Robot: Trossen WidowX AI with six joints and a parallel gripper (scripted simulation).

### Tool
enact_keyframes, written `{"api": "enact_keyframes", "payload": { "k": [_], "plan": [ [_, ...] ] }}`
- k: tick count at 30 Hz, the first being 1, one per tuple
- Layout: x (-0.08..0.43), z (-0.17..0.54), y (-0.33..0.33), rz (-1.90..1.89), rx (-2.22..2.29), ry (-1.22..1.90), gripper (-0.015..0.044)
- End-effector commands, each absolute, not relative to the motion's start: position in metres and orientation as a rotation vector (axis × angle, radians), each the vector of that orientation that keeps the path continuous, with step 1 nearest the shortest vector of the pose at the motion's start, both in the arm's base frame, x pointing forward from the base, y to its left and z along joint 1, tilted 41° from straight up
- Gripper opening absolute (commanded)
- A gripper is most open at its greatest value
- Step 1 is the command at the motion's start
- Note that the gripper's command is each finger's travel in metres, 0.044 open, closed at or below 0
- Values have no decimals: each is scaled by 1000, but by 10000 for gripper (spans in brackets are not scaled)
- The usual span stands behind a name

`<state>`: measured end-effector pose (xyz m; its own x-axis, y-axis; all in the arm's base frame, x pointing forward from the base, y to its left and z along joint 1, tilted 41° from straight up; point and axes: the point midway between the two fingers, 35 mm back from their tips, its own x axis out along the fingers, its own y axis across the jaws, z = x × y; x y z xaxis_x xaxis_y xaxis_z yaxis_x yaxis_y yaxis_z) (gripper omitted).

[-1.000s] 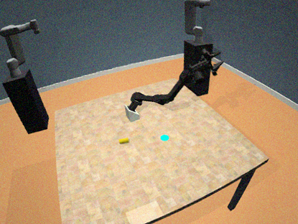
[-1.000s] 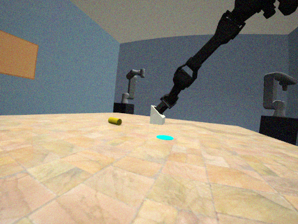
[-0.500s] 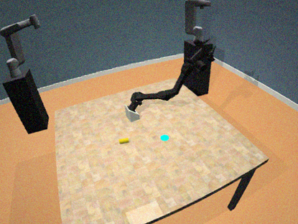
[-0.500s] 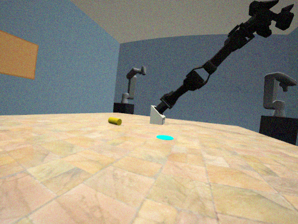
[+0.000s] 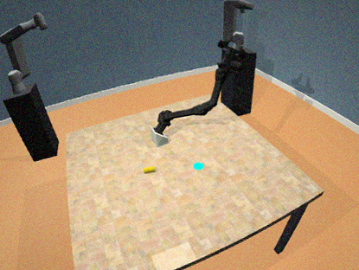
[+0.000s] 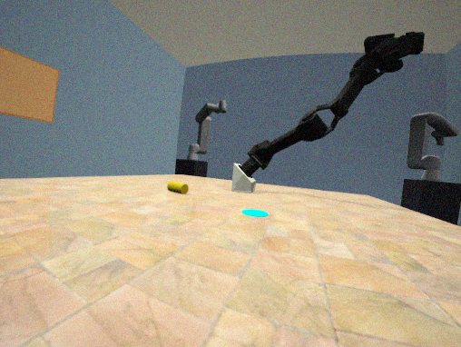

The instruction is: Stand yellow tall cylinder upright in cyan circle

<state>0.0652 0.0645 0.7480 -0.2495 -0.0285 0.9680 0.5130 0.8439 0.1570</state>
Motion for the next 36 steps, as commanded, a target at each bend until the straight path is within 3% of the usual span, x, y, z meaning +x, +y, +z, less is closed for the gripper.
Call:
{"api": "enact_keyframes", "payload": {
  "k": [1,19,36],
  "plan": [
    [30,748,40,-659,-335,-1780,309],
    [-90,713,-100,-1281,-97,-1600,309],
    [-124,631,-250,-1659,142,-1061,309]
  ]
}}
